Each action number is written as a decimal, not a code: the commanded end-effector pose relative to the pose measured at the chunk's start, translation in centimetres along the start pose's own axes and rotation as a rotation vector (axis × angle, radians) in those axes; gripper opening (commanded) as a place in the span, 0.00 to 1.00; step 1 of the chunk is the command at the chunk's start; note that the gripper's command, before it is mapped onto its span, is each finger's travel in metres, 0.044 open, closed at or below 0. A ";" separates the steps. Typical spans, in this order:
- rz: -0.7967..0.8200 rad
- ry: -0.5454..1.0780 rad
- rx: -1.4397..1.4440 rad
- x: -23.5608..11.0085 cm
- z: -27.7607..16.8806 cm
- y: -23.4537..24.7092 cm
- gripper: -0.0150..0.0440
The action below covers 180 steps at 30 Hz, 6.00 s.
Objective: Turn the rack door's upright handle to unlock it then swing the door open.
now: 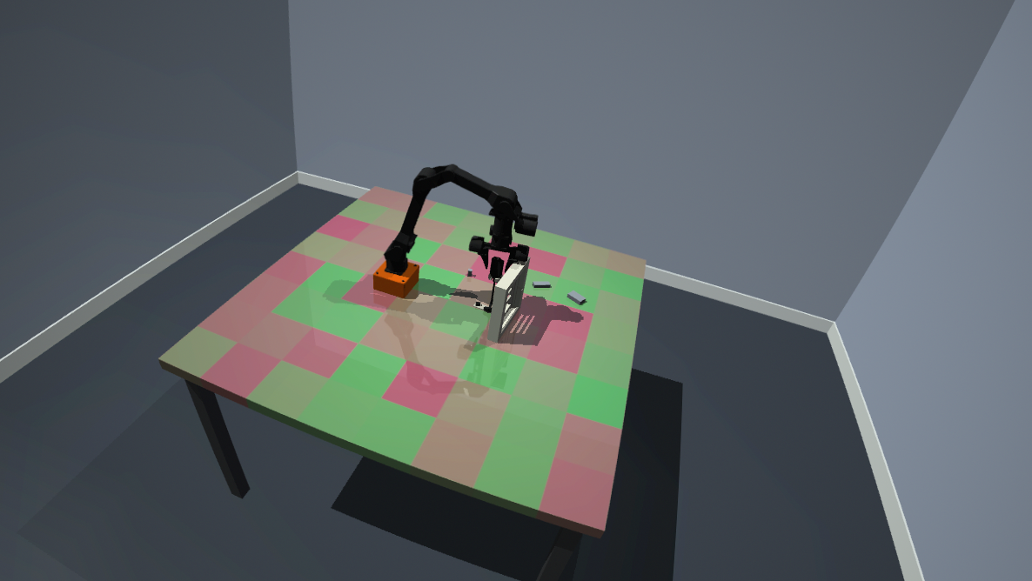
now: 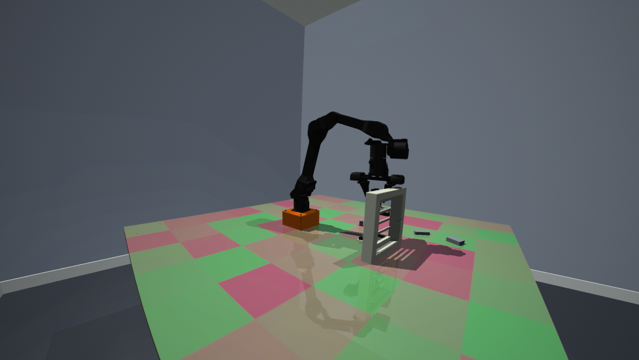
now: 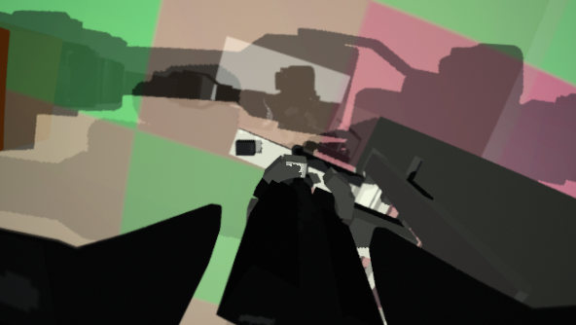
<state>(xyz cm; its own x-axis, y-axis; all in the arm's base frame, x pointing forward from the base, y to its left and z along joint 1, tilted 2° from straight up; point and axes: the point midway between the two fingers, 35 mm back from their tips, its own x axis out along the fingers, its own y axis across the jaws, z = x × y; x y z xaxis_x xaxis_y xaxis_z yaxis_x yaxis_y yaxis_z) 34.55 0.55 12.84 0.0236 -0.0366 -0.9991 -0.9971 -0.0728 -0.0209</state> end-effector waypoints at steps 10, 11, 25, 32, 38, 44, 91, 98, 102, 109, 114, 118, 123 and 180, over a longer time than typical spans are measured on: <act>-0.006 0.005 0.620 0.1 -0.2 -0.1 0.76; -0.007 0.004 0.669 0.1 -0.2 -0.1 0.76; -0.008 0.002 1.363 0.1 -0.2 -0.1 0.76; -0.009 0.000 1.710 0.1 -0.2 -0.1 0.76; -0.009 -0.001 2.007 0.1 -0.2 -0.1 0.76; -0.010 -0.002 2.304 0.1 -0.2 -0.1 0.76; -0.009 -0.011 3.567 0.1 -0.2 -0.1 0.62; -0.009 -0.011 3.567 0.1 -0.2 -0.1 0.54; -0.009 -0.011 3.567 0.1 -0.2 -0.1 0.50; -0.009 -0.011 3.567 0.1 -0.2 -0.1 0.42; -0.009 -0.011 3.567 0.1 -0.2 -0.1 0.36; -0.009 -0.011 3.567 0.1 -0.2 -0.1 0.32; -0.009 -0.011 3.564 0.1 -0.2 -0.1 0.30; -0.012 0.006 2.535 0.1 -4.3 8.1 0.30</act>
<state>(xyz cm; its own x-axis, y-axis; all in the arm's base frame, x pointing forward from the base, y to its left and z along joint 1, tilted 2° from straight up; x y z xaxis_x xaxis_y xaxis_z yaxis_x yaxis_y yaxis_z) 27.02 -3.90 12.73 0.0150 -0.0462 -0.9988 0.8189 0.5737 -0.0142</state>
